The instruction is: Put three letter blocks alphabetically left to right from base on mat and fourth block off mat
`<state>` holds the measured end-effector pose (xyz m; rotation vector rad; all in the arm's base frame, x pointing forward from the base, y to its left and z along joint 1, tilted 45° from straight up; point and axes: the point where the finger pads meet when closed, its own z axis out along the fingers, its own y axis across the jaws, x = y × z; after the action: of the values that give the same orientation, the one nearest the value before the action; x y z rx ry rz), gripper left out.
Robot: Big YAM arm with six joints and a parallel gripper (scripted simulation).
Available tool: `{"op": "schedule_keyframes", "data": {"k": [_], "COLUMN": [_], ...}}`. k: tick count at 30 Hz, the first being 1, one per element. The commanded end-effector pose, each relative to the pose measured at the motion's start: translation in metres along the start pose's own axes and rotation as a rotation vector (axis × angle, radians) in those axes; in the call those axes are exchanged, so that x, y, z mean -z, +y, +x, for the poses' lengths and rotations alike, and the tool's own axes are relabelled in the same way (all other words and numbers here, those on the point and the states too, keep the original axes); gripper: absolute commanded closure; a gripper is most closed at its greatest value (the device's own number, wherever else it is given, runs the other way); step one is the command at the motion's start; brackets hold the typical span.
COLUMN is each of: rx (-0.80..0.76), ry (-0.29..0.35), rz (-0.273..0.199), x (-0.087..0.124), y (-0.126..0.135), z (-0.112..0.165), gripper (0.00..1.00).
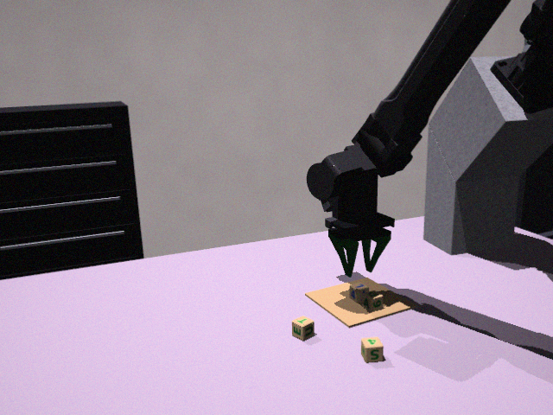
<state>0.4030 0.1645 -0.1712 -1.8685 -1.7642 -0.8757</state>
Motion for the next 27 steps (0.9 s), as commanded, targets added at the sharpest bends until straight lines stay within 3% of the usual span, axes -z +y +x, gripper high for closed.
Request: {"op": "schedule_keyframes", "data": {"k": [1,18,27], "rx": [0.007,-0.004,-0.003], "ry": [-0.001,-0.003,-0.002], "rz": [-0.010,-0.015,-0.016], "x": [0.010,0.018,0.037], "y": [0.004,0.004,0.004], "z": [0.002,-0.002,-0.002], "gripper": [0.58,0.58,0.58]}}
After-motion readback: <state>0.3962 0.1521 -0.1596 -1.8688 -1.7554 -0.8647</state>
